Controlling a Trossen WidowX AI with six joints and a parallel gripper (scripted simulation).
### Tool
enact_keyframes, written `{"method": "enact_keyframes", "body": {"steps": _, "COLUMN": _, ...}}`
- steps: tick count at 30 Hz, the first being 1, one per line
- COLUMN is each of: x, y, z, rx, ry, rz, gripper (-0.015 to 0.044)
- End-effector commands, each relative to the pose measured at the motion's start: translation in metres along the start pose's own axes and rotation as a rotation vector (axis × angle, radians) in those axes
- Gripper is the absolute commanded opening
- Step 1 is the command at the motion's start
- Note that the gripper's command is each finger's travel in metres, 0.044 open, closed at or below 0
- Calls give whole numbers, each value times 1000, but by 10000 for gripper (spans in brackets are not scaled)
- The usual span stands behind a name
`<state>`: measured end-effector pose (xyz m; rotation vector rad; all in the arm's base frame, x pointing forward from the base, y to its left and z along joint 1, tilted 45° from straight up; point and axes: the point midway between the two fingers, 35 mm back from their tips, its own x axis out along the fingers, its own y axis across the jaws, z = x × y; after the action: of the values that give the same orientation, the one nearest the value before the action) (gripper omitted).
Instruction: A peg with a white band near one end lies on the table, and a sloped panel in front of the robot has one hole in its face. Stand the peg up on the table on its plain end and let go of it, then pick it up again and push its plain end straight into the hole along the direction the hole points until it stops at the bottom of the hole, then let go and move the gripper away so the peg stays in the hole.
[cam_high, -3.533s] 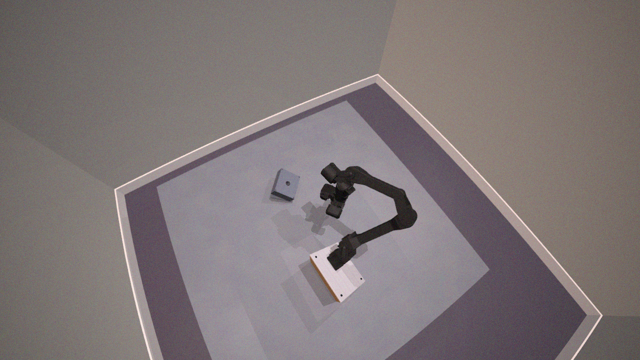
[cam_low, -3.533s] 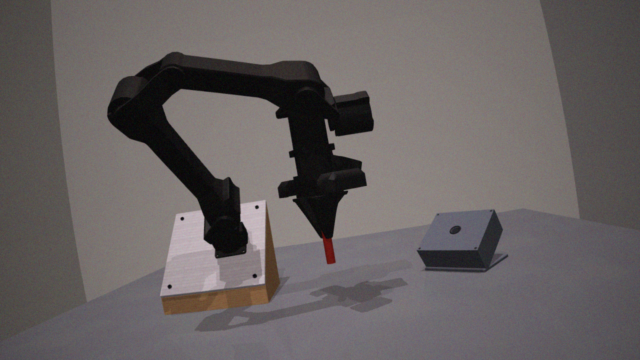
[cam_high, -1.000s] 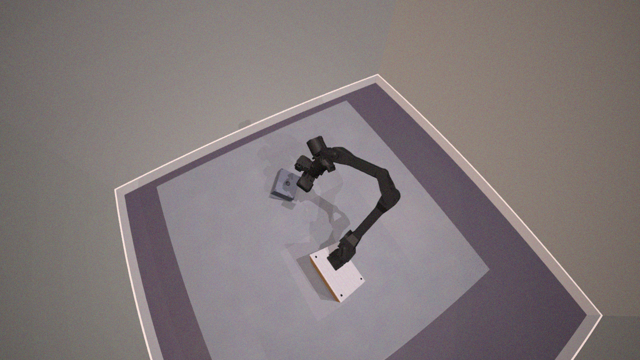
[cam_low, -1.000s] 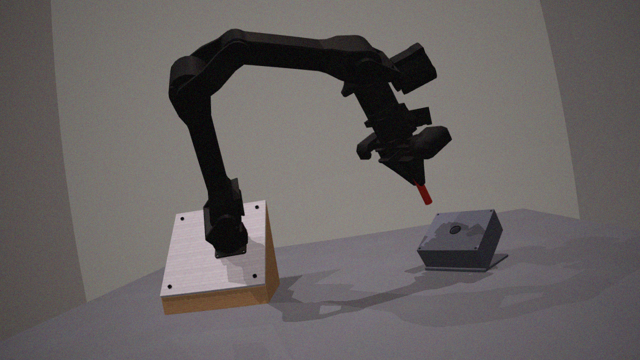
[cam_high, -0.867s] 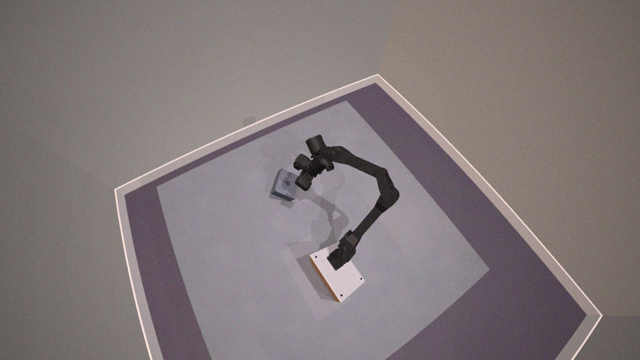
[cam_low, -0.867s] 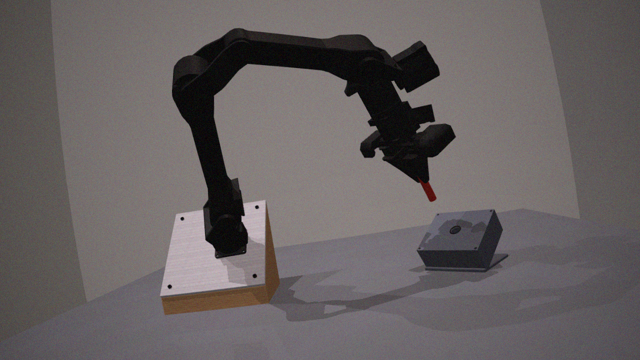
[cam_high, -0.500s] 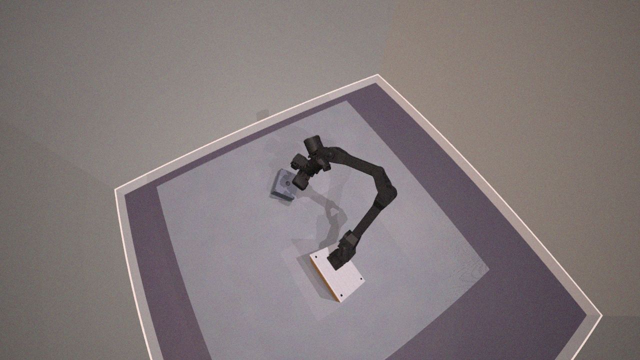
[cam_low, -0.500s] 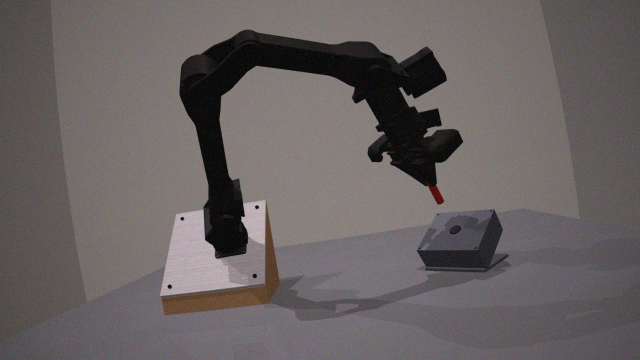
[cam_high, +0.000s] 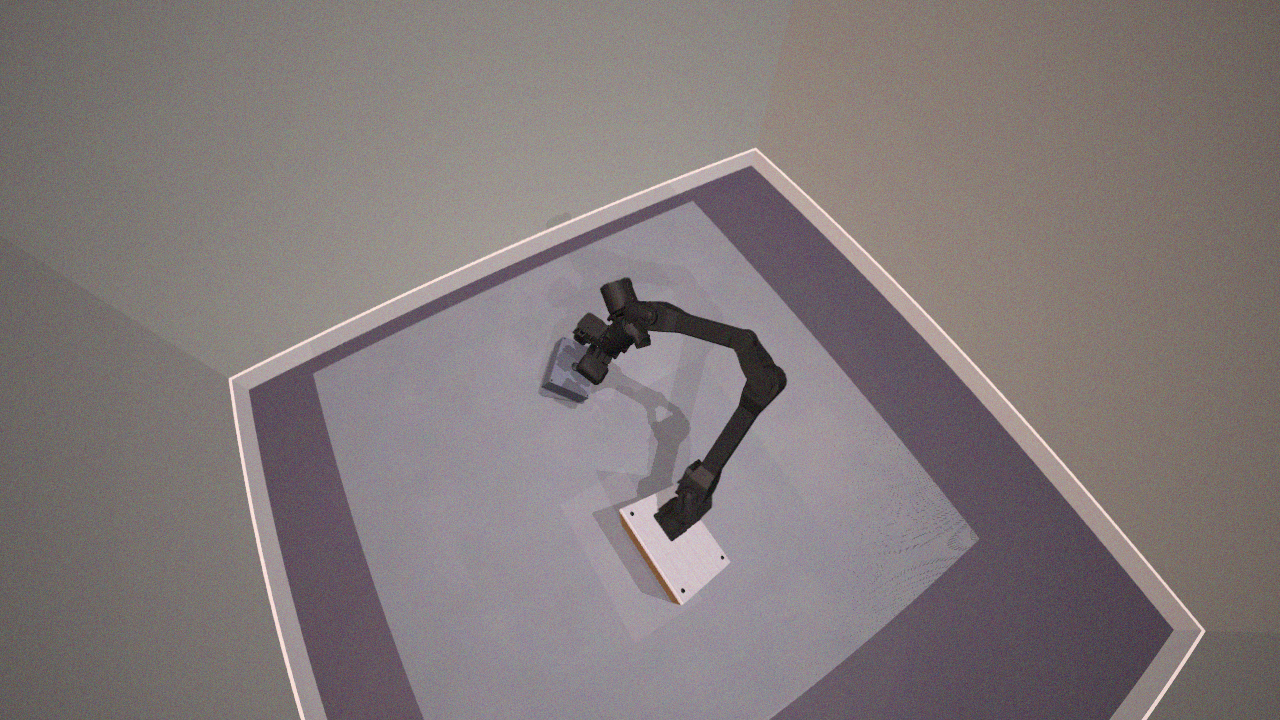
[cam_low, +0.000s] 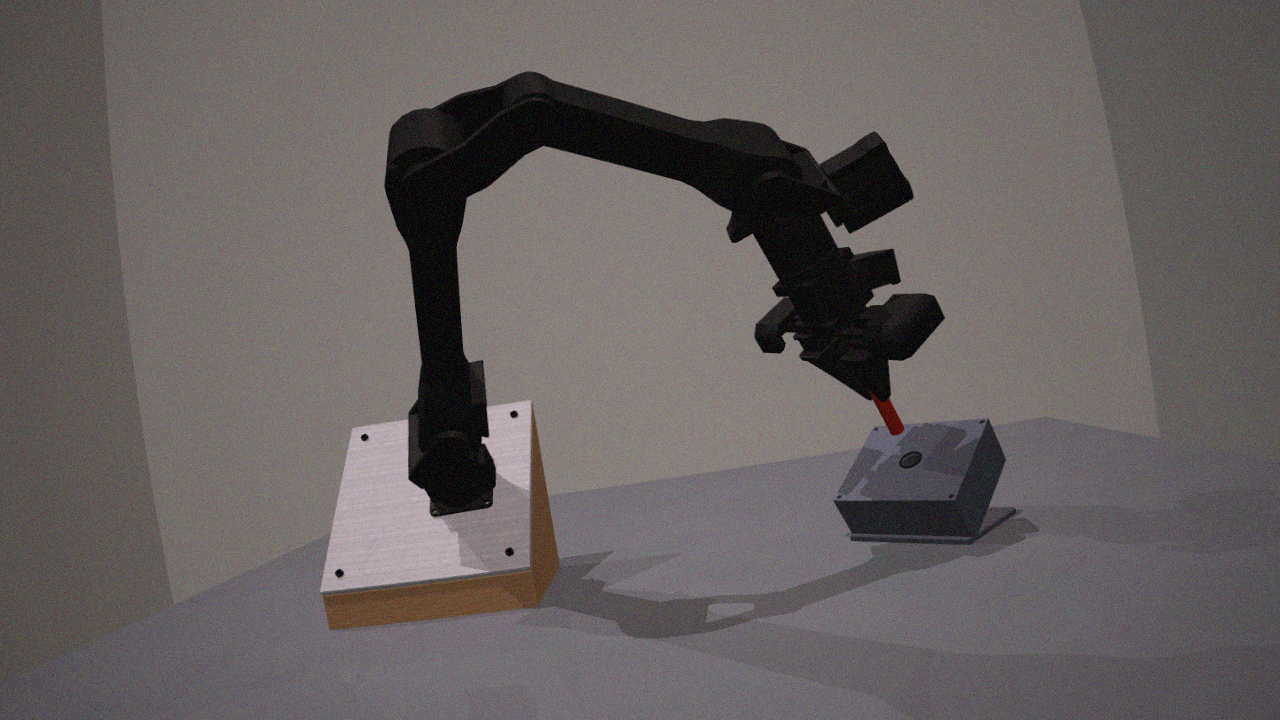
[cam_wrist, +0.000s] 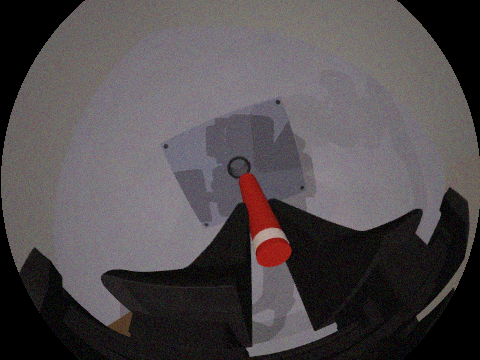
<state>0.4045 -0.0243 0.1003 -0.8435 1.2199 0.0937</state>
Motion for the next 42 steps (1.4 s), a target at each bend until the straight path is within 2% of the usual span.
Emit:
{"method": "enact_keyframes", "body": {"steps": 1, "x": 9, "y": 3, "z": 0, "rx": -6, "ry": 1, "rz": 9, "gripper": 0}}
{"method": "enact_keyframes", "body": {"steps": 34, "x": 33, "y": 3, "z": 0, "rx": 1, "ry": 0, "rz": 9, "gripper": 0}}
{"method": "enact_keyframes", "body": {"steps": 42, "x": 28, "y": 0, "z": 0, "rx": 7, "ry": -2, "rz": 0, "gripper": 0}}
